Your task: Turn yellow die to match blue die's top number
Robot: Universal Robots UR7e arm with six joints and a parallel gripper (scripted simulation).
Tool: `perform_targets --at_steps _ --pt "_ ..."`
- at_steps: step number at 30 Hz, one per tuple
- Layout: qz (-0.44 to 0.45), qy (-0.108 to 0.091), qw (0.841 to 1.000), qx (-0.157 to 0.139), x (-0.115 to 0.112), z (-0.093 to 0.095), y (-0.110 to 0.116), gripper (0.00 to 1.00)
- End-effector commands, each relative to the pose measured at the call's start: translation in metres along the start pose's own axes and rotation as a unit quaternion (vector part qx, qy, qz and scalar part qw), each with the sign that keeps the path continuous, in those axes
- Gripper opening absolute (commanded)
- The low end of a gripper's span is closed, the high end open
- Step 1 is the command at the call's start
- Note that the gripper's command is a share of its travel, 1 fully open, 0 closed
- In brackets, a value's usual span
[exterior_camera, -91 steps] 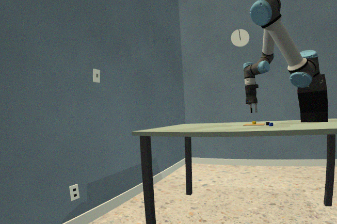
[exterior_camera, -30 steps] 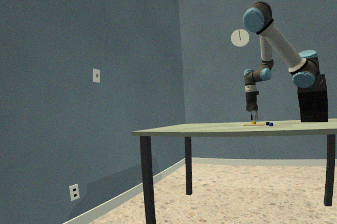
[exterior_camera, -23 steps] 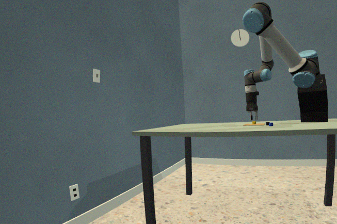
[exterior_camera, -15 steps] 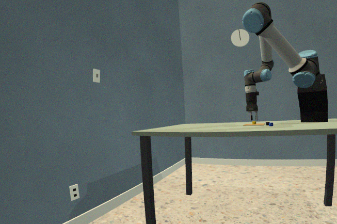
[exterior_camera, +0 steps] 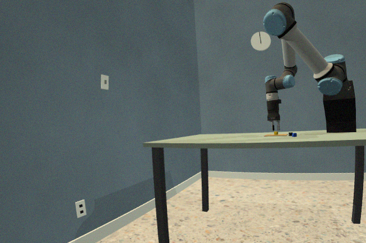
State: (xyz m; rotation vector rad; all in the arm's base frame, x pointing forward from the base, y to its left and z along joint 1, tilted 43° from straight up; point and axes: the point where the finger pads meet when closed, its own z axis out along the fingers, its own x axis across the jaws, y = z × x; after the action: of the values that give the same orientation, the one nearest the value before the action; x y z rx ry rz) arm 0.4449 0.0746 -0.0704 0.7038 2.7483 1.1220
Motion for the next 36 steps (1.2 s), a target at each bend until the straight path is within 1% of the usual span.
perform_targets --at_steps 1,17,25,36 --pt "0.0 -0.001 1.0 0.0 0.0 0.0 0.0 0.7" --pt "0.0 -0.001 1.0 0.0 0.0 0.0 0.0 0.7" --pt "0.0 -0.001 1.0 0.0 0.0 0.004 0.0 0.7" --pt "0.0 -0.001 1.0 0.0 0.0 0.019 0.0 0.7"
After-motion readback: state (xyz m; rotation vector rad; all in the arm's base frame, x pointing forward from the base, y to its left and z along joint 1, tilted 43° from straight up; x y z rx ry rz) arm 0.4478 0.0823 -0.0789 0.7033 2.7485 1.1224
